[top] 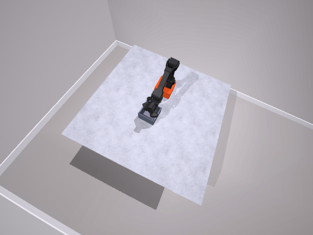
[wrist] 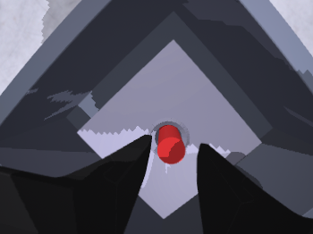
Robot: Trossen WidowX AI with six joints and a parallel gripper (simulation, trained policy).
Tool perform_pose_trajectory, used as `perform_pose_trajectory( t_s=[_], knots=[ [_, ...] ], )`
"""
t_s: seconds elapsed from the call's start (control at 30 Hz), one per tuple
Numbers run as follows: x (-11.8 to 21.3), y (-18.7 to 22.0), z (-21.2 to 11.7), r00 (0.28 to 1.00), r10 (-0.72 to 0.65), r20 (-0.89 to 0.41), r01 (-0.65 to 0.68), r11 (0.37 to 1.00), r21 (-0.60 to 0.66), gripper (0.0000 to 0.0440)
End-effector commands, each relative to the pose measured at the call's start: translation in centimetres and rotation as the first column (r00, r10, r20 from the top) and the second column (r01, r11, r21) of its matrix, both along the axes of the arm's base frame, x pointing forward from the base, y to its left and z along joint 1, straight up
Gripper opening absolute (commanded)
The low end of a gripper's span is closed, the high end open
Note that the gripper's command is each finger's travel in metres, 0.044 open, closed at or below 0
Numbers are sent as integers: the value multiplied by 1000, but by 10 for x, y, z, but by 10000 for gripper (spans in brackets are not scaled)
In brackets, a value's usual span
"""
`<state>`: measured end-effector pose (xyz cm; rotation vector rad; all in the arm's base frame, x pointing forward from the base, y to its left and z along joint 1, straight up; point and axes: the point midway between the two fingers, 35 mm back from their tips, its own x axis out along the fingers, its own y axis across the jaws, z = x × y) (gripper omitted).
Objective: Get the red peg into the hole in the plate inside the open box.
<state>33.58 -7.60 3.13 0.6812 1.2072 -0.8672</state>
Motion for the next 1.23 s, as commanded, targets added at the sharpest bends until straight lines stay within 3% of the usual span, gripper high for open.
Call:
perform_pose_trajectory(
  t_s=[0.0,0.47,0.87,1.2],
  knots=[
    [8,-5,-3,1000,18,-2,-18,1000,-4,183],
    [46,-32,5,998,61,28,-60,997,-57,440],
    [73,-69,26,992,35,125,-18,991,-134,440],
    [74,-70,26,991,34,128,-17,991,-136,440]
  ],
)
